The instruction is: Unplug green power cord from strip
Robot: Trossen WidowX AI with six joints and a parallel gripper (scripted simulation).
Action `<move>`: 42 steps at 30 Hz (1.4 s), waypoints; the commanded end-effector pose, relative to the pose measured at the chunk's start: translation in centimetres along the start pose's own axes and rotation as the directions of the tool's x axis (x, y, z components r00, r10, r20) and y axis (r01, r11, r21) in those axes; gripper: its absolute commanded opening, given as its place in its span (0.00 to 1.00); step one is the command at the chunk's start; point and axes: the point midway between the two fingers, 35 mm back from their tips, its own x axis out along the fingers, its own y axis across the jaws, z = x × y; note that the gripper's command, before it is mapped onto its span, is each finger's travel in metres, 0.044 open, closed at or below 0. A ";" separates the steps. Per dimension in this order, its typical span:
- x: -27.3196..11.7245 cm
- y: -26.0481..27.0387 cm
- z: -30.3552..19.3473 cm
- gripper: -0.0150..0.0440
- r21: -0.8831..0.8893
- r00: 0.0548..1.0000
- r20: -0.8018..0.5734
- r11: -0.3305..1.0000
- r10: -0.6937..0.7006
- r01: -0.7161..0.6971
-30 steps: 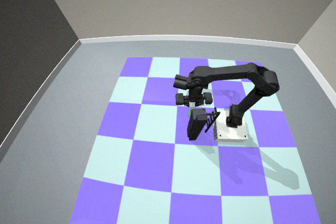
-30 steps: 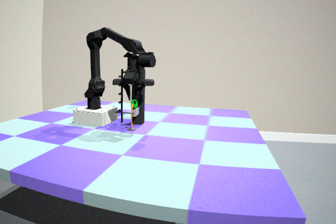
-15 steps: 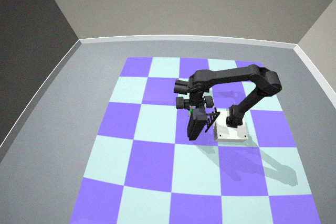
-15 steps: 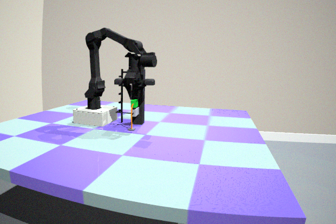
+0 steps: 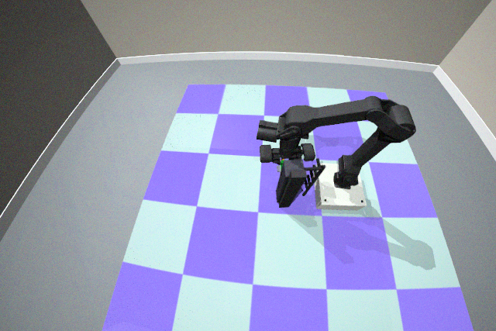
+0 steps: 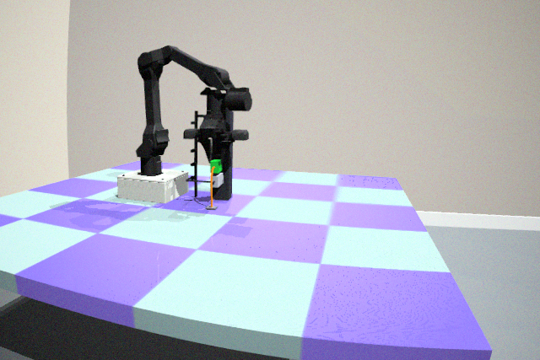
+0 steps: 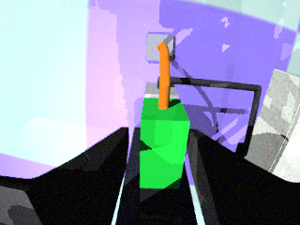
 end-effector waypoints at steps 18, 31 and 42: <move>0.3 -0.1 0.0 0.30 0.000 1.000 -0.001 1.000 -0.004 0.004; 0.2 0.1 1.4 0.25 0.001 1.000 0.001 1.000 -0.005 0.005; 0.1 0.1 3.1 0.25 0.002 1.000 0.003 1.000 -0.006 0.006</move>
